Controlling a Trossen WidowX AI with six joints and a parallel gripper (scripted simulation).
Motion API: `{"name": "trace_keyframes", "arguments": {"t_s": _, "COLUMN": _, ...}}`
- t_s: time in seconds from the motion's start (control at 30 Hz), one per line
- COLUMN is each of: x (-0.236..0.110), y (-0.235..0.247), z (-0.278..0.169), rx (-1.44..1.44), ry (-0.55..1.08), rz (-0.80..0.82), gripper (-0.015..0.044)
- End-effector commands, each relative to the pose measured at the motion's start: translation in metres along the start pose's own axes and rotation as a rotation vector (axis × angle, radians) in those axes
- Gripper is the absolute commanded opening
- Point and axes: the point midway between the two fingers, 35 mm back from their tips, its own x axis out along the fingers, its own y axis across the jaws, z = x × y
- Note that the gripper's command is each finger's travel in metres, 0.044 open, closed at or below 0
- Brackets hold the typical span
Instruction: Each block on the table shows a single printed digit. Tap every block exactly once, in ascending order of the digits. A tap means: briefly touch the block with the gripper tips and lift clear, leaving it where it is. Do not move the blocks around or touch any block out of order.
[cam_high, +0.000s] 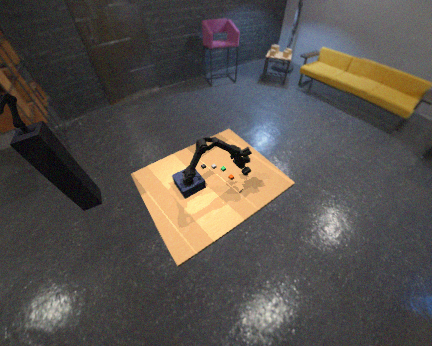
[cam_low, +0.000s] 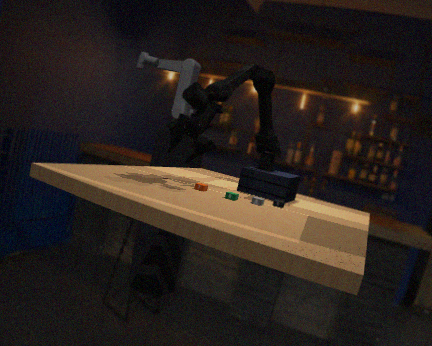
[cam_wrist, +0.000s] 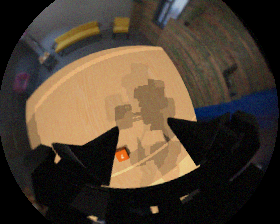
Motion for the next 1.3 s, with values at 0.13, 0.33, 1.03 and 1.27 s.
{"name": "trace_keyframes", "arguments": {"t_s": 0.13, "x": -0.058, "y": 0.127, "z": -0.043, "rx": -0.074, "ry": 0.154, "rz": 0.169, "gripper": 0.0400}}
{"name": "trace_keyframes", "arguments": {"t_s": 0.33, "x": -0.114, "y": 0.197, "z": -0.105, "rx": -0.153, "ry": 0.311, "rz": 0.227, "gripper": 0.0400}}
{"name": "trace_keyframes", "arguments": {"t_s": 1.03, "x": -0.128, "y": 0.209, "z": -0.121, "rx": -0.173, "ry": 0.348, "rz": 0.230, "gripper": 0.0400}}
{"name": "trace_keyframes", "arguments": {"t_s": 1.27, "x": -0.137, "y": 0.219, "z": -0.138, "rx": -0.173, "ry": 0.349, "rz": 0.231, "gripper": 0.0400}}
